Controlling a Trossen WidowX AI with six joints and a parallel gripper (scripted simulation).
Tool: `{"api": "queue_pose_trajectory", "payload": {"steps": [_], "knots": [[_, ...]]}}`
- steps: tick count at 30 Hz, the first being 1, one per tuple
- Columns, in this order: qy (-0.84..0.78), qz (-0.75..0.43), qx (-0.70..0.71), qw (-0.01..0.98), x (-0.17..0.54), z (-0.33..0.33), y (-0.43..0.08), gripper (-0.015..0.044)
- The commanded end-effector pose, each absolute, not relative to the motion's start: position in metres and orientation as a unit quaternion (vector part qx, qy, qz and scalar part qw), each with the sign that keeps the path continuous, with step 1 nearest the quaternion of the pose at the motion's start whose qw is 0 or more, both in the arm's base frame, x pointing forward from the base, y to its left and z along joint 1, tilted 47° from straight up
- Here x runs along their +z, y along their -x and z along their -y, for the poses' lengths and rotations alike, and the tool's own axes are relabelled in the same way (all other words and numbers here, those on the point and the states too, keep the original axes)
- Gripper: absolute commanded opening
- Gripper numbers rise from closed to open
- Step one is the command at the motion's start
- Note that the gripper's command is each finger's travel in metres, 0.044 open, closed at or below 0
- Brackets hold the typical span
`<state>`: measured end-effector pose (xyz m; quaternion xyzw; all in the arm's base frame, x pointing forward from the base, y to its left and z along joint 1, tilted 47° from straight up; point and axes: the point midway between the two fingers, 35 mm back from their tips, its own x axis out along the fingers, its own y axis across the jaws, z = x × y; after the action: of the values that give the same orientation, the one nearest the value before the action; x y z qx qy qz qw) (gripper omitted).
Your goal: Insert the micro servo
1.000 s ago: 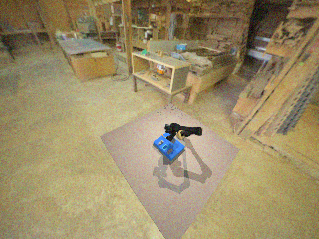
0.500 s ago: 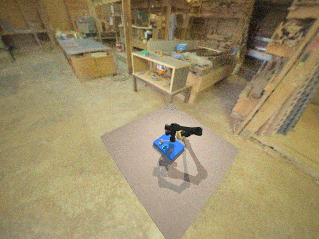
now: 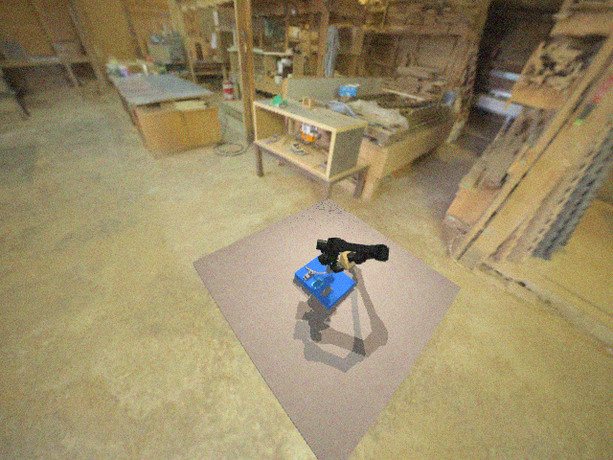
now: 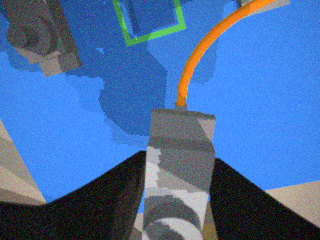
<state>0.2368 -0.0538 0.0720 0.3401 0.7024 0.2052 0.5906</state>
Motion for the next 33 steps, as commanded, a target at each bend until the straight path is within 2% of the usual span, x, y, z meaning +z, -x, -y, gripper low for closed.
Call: {"api": "queue_pose_trajectory", "payload": {"steps": [1, 8, 15, 33], "knots": [[-0.304, -0.687, 0.250, 0.611, 0.073, 0.054, -0.237, 0.0000], [-0.236, -0.656, 0.323, 0.641, 0.073, 0.054, -0.237, 0.0000], [-0.234, -0.655, 0.325, 0.641, 0.073, 0.053, -0.241, 0.0000], [-0.233, -0.653, 0.325, 0.642, 0.076, 0.044, -0.309, 0.0000]]}}
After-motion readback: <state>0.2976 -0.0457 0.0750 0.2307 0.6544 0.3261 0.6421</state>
